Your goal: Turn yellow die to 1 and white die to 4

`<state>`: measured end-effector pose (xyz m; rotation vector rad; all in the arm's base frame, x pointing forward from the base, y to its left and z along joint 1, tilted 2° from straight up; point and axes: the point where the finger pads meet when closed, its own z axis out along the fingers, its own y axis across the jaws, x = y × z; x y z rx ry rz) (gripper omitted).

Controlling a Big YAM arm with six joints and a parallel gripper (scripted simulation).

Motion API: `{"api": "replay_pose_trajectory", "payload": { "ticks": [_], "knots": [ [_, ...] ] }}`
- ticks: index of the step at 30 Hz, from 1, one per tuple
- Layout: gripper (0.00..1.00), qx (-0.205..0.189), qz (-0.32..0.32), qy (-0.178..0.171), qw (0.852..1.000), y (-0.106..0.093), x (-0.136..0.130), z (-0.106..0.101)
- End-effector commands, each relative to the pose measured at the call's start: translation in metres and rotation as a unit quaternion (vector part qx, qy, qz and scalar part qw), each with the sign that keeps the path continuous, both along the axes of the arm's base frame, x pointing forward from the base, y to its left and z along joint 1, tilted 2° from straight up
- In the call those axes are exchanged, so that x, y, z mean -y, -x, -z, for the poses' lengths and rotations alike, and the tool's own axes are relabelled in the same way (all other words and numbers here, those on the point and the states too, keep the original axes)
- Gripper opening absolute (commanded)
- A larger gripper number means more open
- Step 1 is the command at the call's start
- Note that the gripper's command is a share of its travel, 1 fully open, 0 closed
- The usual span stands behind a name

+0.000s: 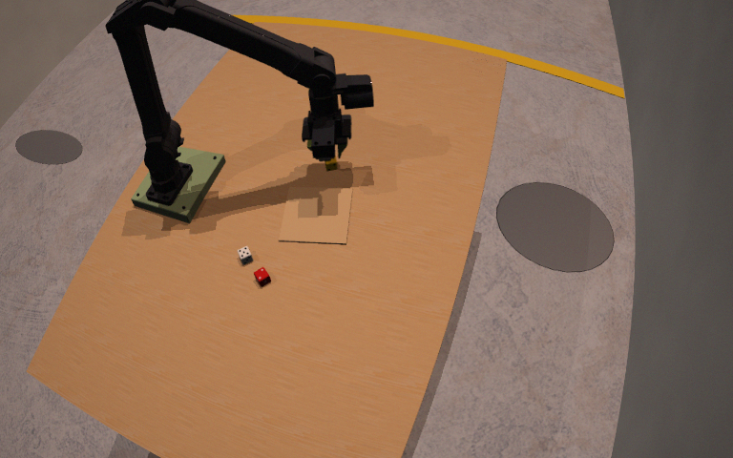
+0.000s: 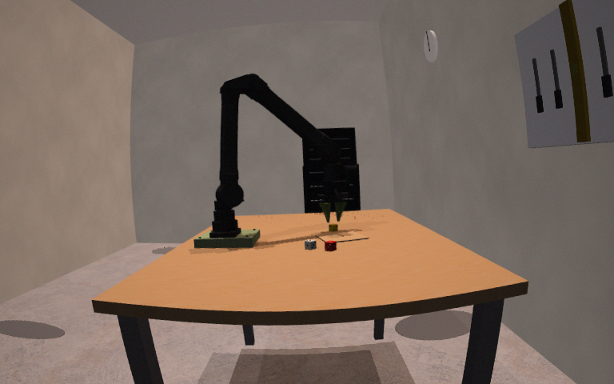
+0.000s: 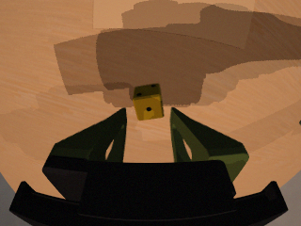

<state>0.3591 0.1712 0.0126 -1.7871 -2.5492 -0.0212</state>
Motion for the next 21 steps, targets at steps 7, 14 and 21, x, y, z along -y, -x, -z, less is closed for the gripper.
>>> {"api": "replay_pose_trajectory", "payload": {
  "ticks": [7, 14, 21],
  "knots": [
    [0.39, 0.018, -0.001, -0.006, 1.000, -0.012, -0.012, -0.009],
    [0.39, 0.015, -0.001, -0.005, 1.000, -0.011, -0.011, -0.004],
    [0.39, 0.006, -0.001, 0.000, 1.000, -0.001, -0.007, 0.007]
  ]
}}
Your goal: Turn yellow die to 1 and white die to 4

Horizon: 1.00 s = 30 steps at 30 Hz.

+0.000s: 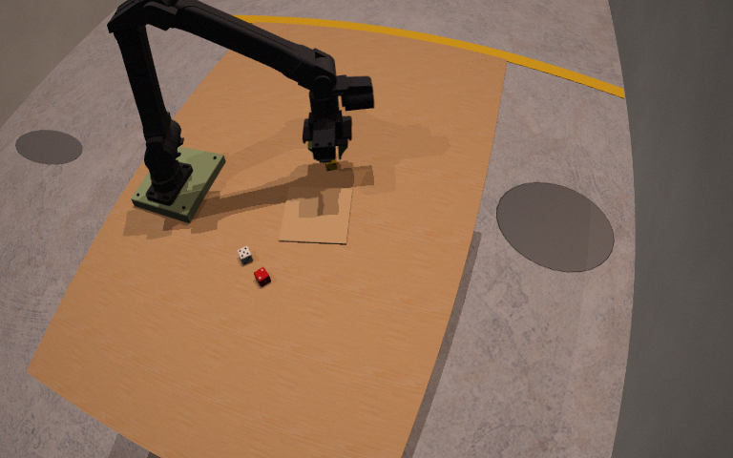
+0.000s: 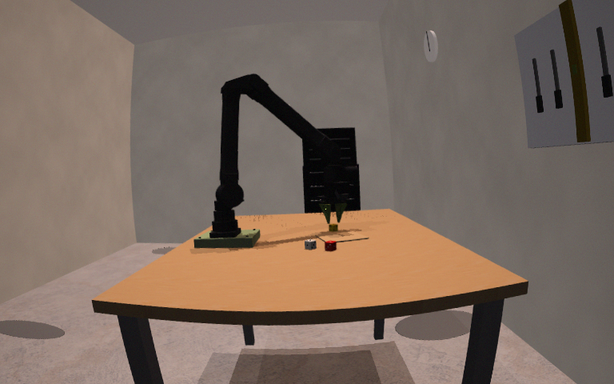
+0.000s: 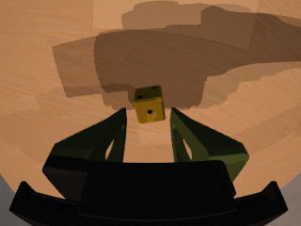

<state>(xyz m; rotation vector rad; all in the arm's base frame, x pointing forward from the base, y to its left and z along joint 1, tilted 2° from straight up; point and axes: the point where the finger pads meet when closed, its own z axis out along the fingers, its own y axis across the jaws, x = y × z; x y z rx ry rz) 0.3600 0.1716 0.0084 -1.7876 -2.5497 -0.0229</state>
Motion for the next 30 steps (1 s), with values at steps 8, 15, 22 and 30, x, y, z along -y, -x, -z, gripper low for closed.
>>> {"api": "replay_pose_trajectory", "payload": {
  "ticks": [8, 15, 22, 30],
  "knots": [
    [0.39, 0.004, -0.001, 0.001, 1.000, 0.000, -0.007, 0.018],
    [0.39, 0.006, -0.001, 0.000, 1.000, -0.002, -0.008, 0.024],
    [0.39, 0.006, -0.001, 0.000, 1.000, 0.000, -0.007, 0.026],
    [0.39, 0.005, -0.001, 0.000, 1.000, 0.000, -0.007, 0.026]
  ]
}}
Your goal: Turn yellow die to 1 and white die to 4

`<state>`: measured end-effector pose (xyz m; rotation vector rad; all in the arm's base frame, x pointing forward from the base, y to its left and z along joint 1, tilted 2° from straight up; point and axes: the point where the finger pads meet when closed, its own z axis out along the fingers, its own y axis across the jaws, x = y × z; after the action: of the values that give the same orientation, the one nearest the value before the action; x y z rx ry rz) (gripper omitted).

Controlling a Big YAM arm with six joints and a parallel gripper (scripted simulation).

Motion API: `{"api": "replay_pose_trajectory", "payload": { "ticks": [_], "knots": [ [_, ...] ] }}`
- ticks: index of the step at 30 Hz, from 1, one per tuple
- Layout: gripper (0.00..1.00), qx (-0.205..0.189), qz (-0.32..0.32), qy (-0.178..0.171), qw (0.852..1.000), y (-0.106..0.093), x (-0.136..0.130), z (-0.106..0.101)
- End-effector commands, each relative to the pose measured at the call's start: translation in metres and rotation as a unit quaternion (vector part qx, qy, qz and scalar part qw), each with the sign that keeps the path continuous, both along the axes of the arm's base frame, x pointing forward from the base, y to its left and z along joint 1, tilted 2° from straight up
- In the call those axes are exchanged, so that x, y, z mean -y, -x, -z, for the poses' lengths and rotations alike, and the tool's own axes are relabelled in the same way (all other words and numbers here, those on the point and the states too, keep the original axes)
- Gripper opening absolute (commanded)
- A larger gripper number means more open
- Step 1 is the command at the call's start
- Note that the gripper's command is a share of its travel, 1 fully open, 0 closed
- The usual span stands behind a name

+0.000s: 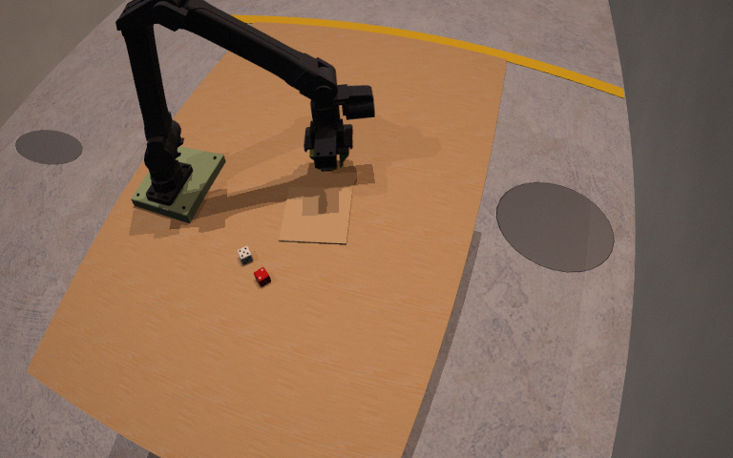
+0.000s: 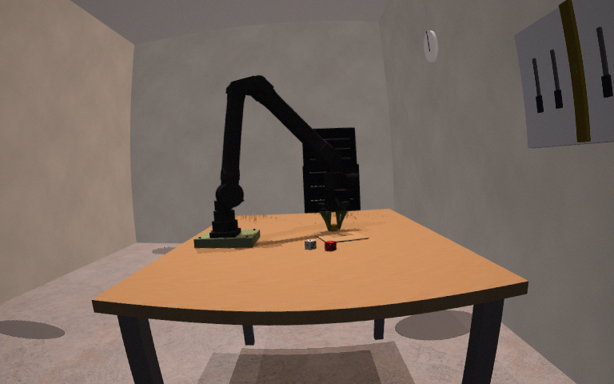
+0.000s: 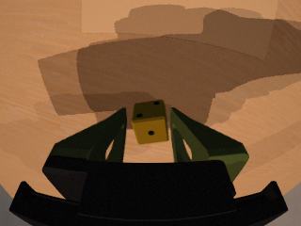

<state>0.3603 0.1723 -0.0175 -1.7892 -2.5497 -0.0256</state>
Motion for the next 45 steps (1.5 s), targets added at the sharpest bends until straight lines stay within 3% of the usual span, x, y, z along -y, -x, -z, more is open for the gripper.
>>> {"api": "replay_pose_trajectory", "payload": {
  "ticks": [1, 27, 28, 45],
  "knots": [
    [0.39, 0.004, -0.001, 0.000, 1.000, 0.0007, -0.0063, 0.0003],
    [0.39, 0.004, -0.001, 0.000, 1.000, 0.0007, -0.0063, 0.0003],
    [0.20, 0.004, -0.001, 0.000, 1.000, 0.0007, -0.0063, 0.0003],
    [0.20, 0.004, -0.001, 0.001, 1.000, 0.0007, -0.0063, 0.0003]
  ]
}}
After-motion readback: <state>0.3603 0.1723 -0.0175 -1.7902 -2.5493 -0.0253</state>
